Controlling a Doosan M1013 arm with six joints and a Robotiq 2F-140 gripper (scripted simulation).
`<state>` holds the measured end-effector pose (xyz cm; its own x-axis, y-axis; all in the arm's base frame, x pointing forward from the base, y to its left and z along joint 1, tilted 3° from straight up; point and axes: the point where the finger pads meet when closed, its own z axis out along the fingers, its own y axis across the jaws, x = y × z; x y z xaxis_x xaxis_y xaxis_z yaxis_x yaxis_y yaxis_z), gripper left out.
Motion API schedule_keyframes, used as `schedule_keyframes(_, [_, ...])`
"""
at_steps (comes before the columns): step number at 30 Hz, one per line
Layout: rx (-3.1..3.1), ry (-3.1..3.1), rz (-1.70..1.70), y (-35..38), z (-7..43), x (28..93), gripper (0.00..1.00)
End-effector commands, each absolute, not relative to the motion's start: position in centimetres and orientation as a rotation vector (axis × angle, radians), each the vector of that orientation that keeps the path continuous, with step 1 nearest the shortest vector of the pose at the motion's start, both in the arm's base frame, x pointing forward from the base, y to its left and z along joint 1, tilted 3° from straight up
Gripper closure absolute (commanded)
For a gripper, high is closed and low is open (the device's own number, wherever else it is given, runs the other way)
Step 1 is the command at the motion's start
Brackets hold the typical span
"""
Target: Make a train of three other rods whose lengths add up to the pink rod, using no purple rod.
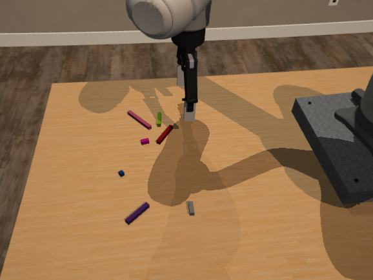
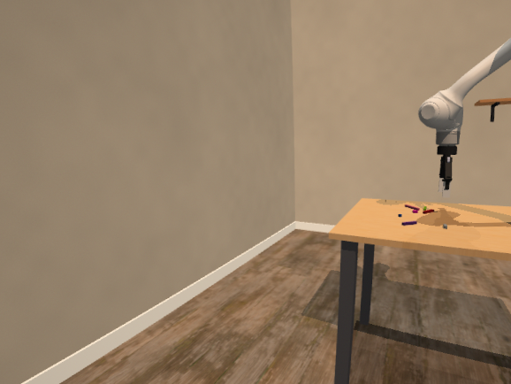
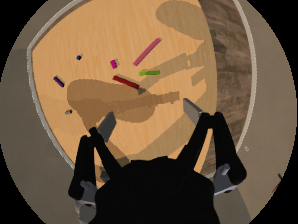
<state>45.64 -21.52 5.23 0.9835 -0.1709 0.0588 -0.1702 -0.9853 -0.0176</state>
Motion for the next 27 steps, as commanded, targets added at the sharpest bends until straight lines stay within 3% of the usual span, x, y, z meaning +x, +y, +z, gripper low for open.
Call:
schedule_keyframes(1, [-3.113,0.273,-0.081,-21.4,4.7,45.2,0.0])
schedule_keyframes(8, [-3.118,0.216,-0.081,-21.0,4.7,45.5,0.0])
schedule_keyframes(27, [-2.951,-1.096,-0.082,-11.1,5.1,50.3,0.0])
